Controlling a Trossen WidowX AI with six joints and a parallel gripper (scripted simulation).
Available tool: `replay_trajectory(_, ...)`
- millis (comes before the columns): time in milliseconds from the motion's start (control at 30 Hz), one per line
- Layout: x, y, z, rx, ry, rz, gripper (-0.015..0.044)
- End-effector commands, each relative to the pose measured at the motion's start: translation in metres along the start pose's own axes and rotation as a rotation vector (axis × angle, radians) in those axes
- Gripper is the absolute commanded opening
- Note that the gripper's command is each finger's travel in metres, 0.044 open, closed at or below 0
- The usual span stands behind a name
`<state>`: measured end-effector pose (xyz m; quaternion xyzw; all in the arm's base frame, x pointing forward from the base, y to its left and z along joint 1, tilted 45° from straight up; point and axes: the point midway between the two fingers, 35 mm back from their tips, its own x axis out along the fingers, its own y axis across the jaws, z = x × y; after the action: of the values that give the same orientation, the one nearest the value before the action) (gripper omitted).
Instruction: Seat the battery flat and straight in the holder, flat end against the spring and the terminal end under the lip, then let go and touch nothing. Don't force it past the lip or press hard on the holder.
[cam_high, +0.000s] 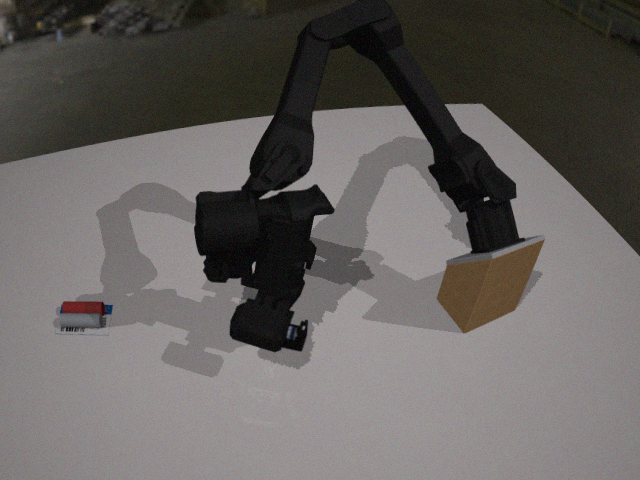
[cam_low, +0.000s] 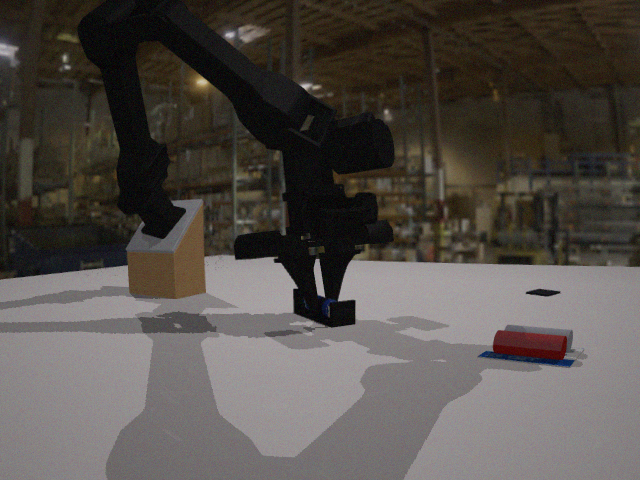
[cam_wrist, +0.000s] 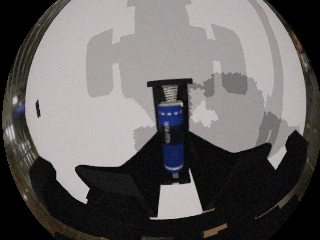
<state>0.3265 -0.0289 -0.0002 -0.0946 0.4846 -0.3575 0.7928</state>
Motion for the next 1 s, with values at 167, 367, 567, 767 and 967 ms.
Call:
replay_trajectory(167,-0.0003,-0.0011,-0.0068,0.001,-0.011,-0.001,0.0062)
replay_trajectory(367,-0.0004,-0.0013,-0.0077,0.001,-0.011,0.004,0.0062)
replay_trajectory(567,-0.0004,-0.0014,-0.0077,0.000,-0.012,0.006,0.0062)
replay_trajectory(767,-0.0004,-0.0015,-0.0077,0.000,-0.012,0.006,0.0164)
replay_trajectory(967,-0.0059,-0.0008,-0.0070,0.002,-0.012,0.007,0.0164)
